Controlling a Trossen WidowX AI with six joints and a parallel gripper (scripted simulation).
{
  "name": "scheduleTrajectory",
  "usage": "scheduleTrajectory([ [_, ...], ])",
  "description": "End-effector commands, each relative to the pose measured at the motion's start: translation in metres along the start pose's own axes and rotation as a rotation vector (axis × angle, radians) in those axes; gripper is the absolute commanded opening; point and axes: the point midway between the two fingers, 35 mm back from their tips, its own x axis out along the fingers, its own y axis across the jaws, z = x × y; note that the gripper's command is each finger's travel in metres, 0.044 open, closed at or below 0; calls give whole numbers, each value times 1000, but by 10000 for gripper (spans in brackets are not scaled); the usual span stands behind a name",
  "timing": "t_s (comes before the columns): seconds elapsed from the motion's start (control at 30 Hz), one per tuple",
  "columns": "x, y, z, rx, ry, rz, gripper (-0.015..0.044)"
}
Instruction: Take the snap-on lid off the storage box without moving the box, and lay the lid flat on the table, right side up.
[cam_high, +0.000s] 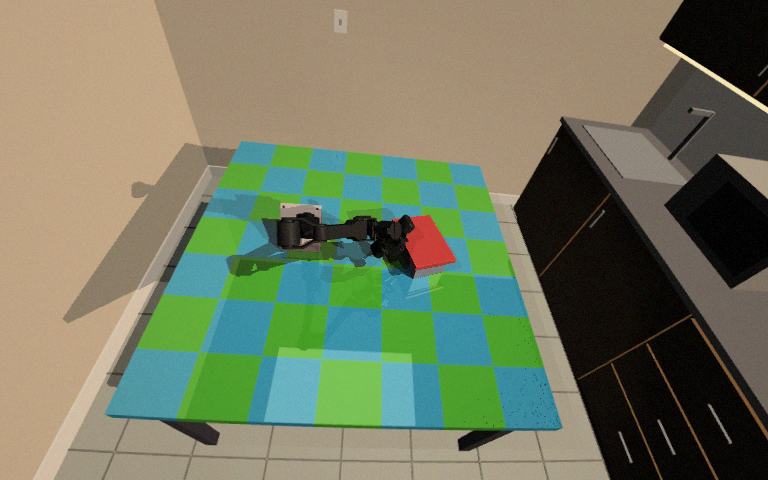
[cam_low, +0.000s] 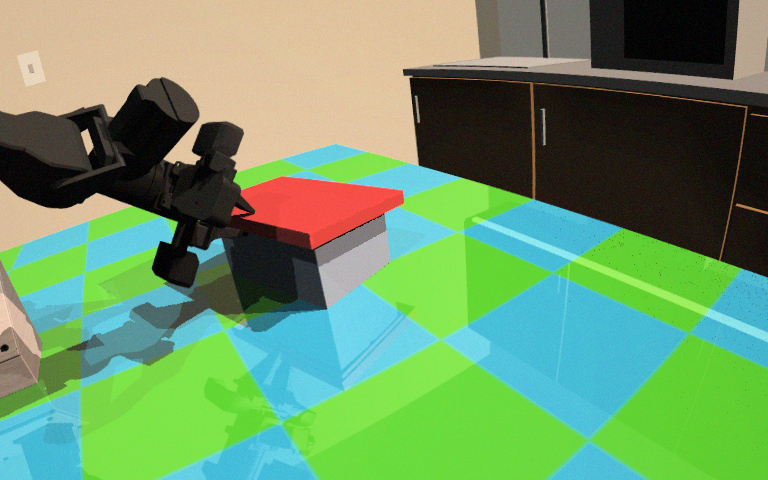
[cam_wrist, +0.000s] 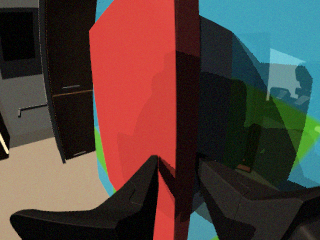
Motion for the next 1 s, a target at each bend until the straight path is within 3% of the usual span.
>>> scheduleTrajectory([
  [0.0,-1,1,0,3,0,0,0],
  [0.97,-2,4,0,-1,1,2,0],
])
